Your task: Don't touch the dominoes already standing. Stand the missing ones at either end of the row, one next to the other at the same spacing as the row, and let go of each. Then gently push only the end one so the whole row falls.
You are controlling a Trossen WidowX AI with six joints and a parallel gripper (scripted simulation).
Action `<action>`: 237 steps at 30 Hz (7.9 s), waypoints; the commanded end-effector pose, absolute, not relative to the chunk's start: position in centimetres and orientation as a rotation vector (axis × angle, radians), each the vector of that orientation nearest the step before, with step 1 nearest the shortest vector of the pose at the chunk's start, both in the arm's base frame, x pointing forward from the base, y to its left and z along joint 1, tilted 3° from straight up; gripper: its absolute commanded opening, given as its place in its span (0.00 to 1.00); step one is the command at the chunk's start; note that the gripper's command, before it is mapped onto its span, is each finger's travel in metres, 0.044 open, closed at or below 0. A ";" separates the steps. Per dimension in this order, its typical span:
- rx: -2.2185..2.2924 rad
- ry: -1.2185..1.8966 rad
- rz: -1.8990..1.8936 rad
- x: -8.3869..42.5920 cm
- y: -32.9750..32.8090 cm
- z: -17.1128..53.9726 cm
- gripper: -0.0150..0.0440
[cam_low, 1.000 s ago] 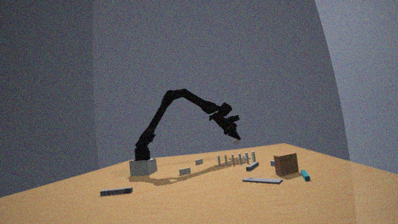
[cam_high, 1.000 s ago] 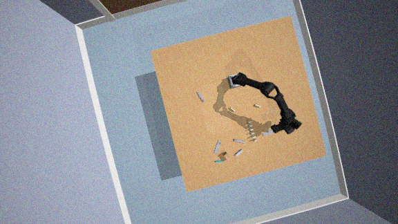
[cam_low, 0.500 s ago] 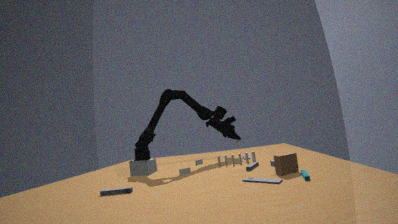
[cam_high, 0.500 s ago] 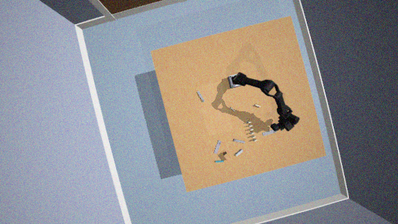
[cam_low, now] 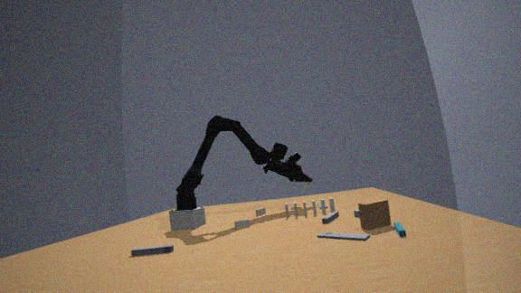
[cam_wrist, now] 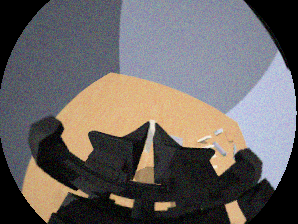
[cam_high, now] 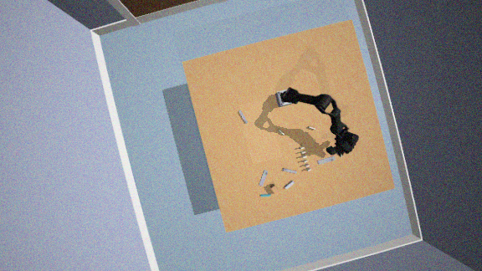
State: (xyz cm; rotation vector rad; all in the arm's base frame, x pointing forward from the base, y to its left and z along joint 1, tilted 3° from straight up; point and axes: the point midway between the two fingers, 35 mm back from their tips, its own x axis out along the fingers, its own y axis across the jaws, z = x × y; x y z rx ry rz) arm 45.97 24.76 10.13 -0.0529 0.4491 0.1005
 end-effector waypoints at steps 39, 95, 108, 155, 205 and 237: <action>0.066 0.036 -0.010 37.3 19.7 12.6 0.29; 0.003 0.077 -0.008 38.9 20.3 1.6 0.29; 0.003 0.077 -0.008 38.9 20.3 1.6 0.64; -1.059 0.826 0.719 46.9 23.5 6.9 1.00; -1.182 1.118 1.177 41.3 19.9 4.1 1.00; -1.182 1.118 1.177 41.4 19.9 3.1 0.44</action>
